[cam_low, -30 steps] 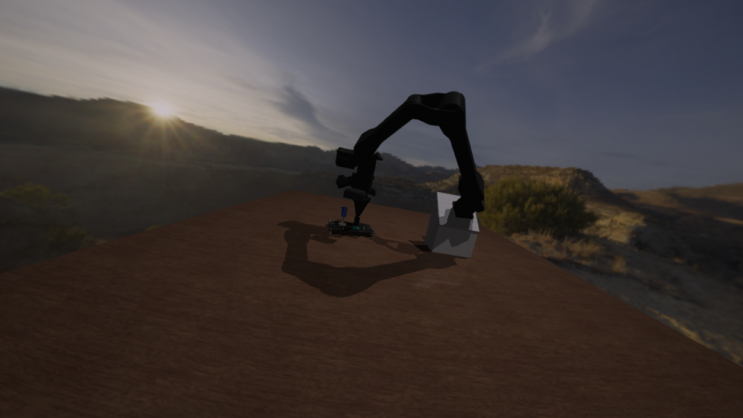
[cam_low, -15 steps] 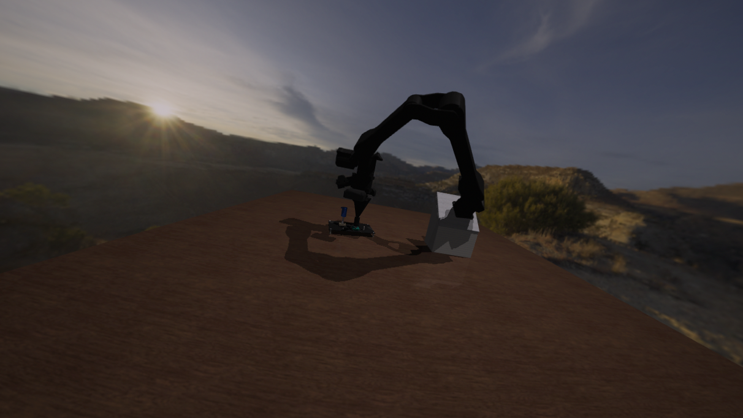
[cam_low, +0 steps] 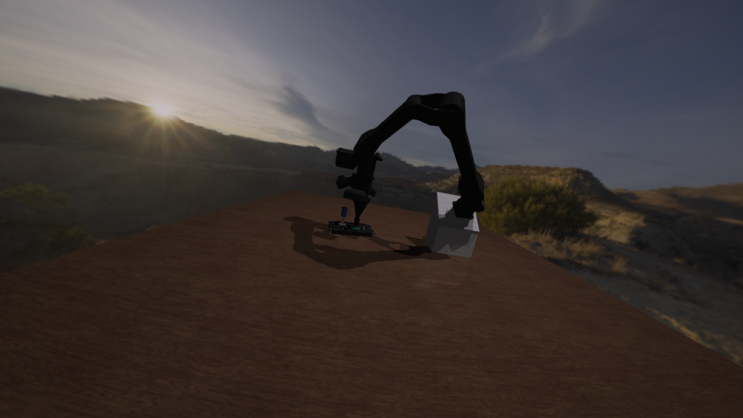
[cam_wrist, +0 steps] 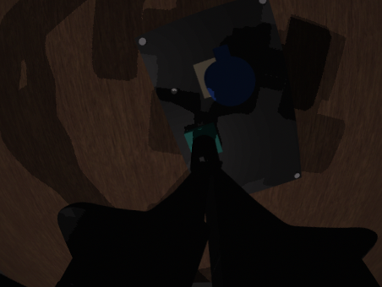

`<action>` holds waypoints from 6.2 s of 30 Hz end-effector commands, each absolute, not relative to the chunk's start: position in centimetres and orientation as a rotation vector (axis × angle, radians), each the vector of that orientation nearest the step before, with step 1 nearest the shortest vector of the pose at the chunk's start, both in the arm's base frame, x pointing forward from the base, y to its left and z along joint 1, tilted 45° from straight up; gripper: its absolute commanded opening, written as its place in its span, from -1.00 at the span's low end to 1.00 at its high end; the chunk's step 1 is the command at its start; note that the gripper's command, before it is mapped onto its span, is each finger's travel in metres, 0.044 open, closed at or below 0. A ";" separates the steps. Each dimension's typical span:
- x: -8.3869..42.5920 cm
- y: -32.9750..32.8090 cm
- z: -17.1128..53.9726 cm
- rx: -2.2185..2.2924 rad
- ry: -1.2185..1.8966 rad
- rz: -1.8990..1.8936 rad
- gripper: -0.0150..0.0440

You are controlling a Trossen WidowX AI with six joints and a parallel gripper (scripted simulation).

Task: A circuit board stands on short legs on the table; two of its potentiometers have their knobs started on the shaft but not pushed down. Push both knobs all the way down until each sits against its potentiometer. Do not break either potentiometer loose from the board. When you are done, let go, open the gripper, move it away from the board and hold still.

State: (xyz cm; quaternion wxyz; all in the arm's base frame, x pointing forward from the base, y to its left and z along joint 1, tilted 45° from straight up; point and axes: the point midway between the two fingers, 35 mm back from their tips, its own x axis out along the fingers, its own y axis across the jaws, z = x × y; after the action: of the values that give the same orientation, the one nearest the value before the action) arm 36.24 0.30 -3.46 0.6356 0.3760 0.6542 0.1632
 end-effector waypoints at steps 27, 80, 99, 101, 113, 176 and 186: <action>36.4 1.1 -4.0 0.848 1.498 0.387 -0.49; 40.7 -5.7 0.8 0.844 1.496 0.384 -0.49; 40.9 -3.3 -1.5 0.845 1.496 0.386 -0.49; 41.0 -3.1 -1.7 0.845 1.496 0.386 -0.49; 41.0 -3.0 -1.8 0.845 1.496 0.386 -0.49; 41.1 -1.6 -3.2 0.846 1.495 0.387 -0.49; 41.2 -1.4 -3.4 0.846 1.495 0.387 -0.49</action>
State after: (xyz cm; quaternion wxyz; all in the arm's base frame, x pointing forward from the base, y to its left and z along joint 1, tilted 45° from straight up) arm 41.01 -2.08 -2.93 0.6372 0.3733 0.6538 0.1649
